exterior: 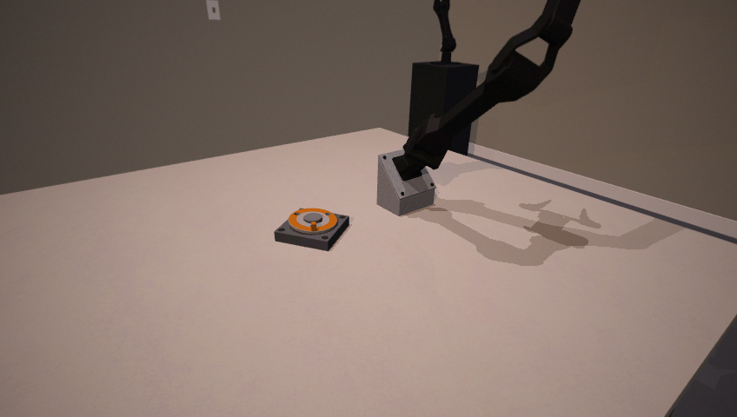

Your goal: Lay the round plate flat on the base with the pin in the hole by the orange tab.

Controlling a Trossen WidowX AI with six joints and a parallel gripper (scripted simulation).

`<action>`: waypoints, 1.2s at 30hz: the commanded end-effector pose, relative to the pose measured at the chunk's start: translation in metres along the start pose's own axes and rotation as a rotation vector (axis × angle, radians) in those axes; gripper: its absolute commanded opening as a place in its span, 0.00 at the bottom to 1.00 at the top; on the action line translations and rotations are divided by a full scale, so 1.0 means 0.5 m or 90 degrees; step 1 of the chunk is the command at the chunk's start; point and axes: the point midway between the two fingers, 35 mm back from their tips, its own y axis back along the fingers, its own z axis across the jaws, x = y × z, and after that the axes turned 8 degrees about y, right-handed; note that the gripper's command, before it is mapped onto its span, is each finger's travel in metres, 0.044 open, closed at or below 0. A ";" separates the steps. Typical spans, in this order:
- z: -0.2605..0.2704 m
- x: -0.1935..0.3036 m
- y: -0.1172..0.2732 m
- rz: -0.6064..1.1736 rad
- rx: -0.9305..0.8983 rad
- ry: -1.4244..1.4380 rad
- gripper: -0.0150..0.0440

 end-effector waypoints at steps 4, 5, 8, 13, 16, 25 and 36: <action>-0.100 0.024 0.018 0.020 0.072 0.081 0.75; -0.136 0.036 0.024 0.038 0.103 0.124 0.71; -0.236 0.064 0.049 0.097 0.186 0.244 0.58; -0.374 0.096 0.107 0.199 0.290 0.410 0.35; -0.456 0.108 0.156 0.273 0.348 0.512 0.25; -0.647 0.110 0.327 0.507 0.470 0.759 0.25; -0.825 0.023 0.613 0.920 0.540 1.083 0.25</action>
